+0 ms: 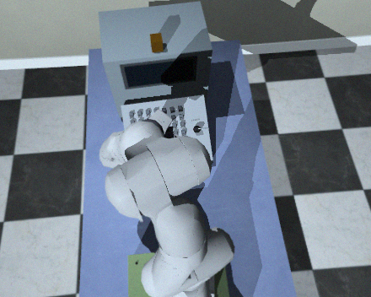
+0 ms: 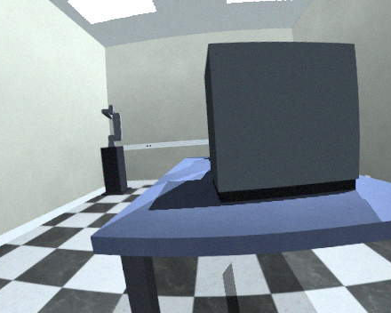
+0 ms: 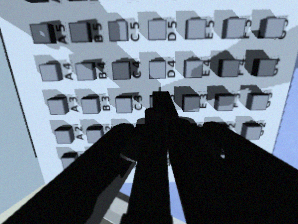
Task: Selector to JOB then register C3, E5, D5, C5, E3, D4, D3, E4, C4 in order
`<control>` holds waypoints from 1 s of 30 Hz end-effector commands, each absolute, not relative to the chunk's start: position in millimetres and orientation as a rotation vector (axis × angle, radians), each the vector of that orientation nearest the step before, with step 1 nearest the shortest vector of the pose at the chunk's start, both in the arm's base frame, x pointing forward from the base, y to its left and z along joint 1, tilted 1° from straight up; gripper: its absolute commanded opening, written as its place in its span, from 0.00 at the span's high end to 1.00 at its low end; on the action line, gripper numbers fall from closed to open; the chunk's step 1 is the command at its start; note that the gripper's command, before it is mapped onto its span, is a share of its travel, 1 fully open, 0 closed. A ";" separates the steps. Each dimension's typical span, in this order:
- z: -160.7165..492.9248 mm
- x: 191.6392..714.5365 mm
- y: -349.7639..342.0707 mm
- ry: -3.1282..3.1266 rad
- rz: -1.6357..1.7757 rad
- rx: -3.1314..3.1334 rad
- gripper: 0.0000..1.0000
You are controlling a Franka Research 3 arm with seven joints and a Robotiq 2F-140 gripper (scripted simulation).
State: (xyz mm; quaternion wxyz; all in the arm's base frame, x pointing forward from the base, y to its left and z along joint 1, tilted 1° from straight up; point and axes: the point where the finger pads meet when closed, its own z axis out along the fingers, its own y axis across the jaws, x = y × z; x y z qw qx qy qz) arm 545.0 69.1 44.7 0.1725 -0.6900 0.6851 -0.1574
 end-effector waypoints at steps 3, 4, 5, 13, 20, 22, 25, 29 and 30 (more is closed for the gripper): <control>45.9 547.4 69.1 1.934 -0.455 -1.962 0.90; 45.9 547.4 69.1 1.934 -0.455 -1.962 0.90; 45.9 547.4 69.1 1.934 -0.455 -1.962 0.90; 45.9 547.4 69.1 1.934 -0.455 -1.962 0.90; 45.9 547.4 69.1 1.934 -0.455 -1.962 0.90; 45.9 547.3 69.1 1.934 -0.455 -1.962 0.90; 46.6 547.0 69.1 1.934 -0.455 -1.962 0.90; 49.4 545.6 69.0 1.934 -0.455 -1.962 0.90; 50.4 545.0 69.0 1.934 -0.455 -1.962 0.90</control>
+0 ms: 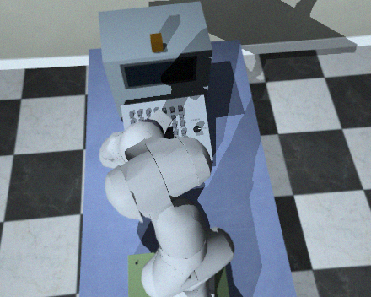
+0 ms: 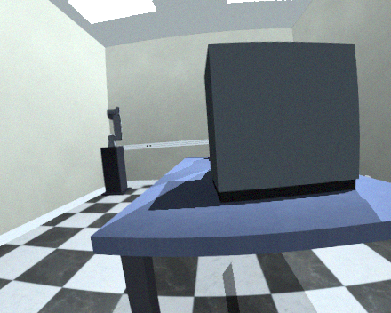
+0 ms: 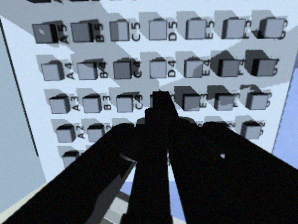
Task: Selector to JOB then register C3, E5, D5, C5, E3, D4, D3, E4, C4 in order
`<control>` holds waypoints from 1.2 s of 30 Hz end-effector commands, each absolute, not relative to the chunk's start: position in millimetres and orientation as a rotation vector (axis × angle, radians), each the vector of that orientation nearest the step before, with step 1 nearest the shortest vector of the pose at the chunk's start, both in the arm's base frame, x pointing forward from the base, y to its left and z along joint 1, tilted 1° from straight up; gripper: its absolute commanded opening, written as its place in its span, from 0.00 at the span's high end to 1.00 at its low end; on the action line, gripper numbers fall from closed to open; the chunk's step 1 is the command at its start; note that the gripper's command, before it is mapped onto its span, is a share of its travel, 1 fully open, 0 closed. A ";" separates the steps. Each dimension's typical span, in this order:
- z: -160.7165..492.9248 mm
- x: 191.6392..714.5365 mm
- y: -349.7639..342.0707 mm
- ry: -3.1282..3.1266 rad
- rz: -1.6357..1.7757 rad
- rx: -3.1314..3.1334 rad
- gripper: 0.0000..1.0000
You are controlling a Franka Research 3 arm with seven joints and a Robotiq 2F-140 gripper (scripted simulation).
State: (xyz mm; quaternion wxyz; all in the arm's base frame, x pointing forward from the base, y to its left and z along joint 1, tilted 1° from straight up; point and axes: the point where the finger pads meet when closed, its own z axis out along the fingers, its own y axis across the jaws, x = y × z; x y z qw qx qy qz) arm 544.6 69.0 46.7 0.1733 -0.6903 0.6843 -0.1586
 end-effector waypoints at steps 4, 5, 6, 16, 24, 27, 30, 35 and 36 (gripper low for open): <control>55.7 542.3 68.9 1.934 -0.455 -1.962 0.90; 57.2 541.5 68.9 1.934 -0.455 -1.962 0.90; 57.2 541.5 68.9 1.934 -0.455 -1.962 0.90; 69.8 535.0 68.6 1.934 -0.455 -1.962 0.90; 74.1 532.8 68.5 1.934 -0.455 -1.962 0.90; 74.8 532.4 68.4 1.934 -0.455 -1.962 0.90; 74.9 532.4 68.4 1.934 -0.455 -1.962 0.90; 75.0 532.3 74.3 1.935 -0.455 -1.962 0.90; 75.0 532.2 77.6 1.934 -0.455 -1.962 0.90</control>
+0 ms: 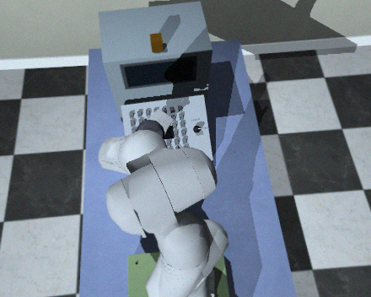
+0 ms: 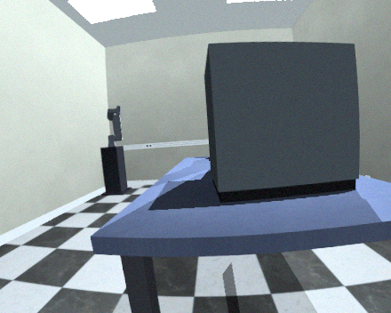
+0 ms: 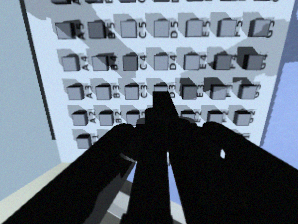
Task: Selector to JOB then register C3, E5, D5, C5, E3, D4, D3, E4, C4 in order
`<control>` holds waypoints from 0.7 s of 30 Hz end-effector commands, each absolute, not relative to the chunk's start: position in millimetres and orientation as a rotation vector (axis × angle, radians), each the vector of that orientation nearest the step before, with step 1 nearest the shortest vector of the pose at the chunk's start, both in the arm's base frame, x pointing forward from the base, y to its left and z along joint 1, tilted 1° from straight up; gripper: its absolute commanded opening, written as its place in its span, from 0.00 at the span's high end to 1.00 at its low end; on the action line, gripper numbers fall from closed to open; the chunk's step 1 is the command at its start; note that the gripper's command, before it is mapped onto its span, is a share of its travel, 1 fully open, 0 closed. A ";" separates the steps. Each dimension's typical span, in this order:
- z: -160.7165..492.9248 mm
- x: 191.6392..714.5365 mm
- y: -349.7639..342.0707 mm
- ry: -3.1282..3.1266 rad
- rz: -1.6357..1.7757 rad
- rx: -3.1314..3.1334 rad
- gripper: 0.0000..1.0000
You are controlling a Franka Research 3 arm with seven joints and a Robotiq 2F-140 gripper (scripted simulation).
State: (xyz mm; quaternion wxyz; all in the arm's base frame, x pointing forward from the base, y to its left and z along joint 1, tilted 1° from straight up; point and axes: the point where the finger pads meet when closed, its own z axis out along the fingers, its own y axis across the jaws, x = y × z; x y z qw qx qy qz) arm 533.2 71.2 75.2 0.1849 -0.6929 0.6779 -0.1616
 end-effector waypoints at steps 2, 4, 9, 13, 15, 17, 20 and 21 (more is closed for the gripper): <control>75.1 532.1 85.6 1.935 -0.455 -1.962 0.90; 75.2 532.0 89.9 1.935 -0.455 -1.962 0.90; 75.4 531.8 101.6 1.934 -0.455 -1.962 0.90; 75.3 531.8 102.4 1.934 -0.455 -1.962 0.90; 74.8 532.1 102.4 1.934 -0.455 -1.962 0.90; 73.6 532.7 102.5 1.934 -0.455 -1.962 0.90; 70.5 534.3 102.5 1.934 -0.455 -1.962 0.90; 70.5 534.3 102.5 1.934 -0.455 -1.962 0.90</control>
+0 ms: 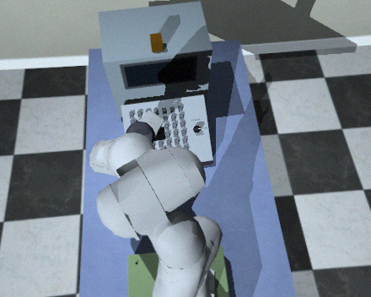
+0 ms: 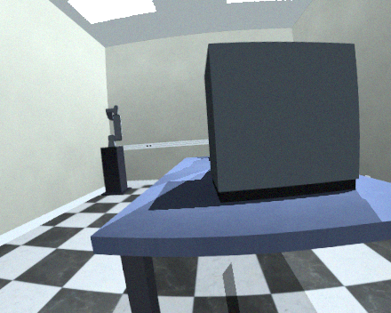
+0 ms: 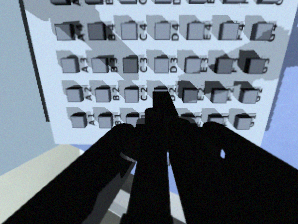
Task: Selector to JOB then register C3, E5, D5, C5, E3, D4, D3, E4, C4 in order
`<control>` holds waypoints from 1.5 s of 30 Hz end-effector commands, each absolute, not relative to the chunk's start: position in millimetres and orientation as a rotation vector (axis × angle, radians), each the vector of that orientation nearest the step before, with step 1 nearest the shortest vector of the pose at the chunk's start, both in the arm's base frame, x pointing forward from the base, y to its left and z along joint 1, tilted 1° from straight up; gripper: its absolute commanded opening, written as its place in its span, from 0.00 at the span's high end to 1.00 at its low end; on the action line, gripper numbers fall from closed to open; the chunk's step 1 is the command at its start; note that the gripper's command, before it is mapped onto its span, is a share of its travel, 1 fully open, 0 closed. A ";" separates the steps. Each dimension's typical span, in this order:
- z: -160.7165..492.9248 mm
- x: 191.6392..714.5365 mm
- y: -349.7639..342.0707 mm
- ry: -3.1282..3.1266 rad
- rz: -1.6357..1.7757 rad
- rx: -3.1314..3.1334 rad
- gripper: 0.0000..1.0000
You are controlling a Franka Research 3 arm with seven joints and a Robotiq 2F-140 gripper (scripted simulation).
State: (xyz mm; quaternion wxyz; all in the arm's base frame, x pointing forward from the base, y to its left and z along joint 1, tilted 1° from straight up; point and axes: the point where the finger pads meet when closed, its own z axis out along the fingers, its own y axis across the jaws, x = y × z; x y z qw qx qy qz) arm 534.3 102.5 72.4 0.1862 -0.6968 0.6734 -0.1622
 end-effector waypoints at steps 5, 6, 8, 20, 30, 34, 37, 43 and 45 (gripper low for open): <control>64.8 537.3 102.7 1.934 -0.455 -1.962 0.90; 63.2 538.1 102.7 1.934 -0.455 -1.962 0.90; 60.4 539.5 102.8 1.934 -0.455 -1.962 0.90; 55.8 541.9 102.8 1.934 -0.455 -1.962 0.90; 55.8 541.9 102.8 1.934 -0.455 -1.962 0.90; 55.8 541.9 102.8 1.934 -0.455 -1.962 0.90; 55.8 541.9 102.9 1.934 -0.455 -1.962 0.90; 55.0 542.3 102.9 1.934 -0.455 -1.962 0.90; 54.6 542.5 102.9 1.934 -0.455 -1.962 0.90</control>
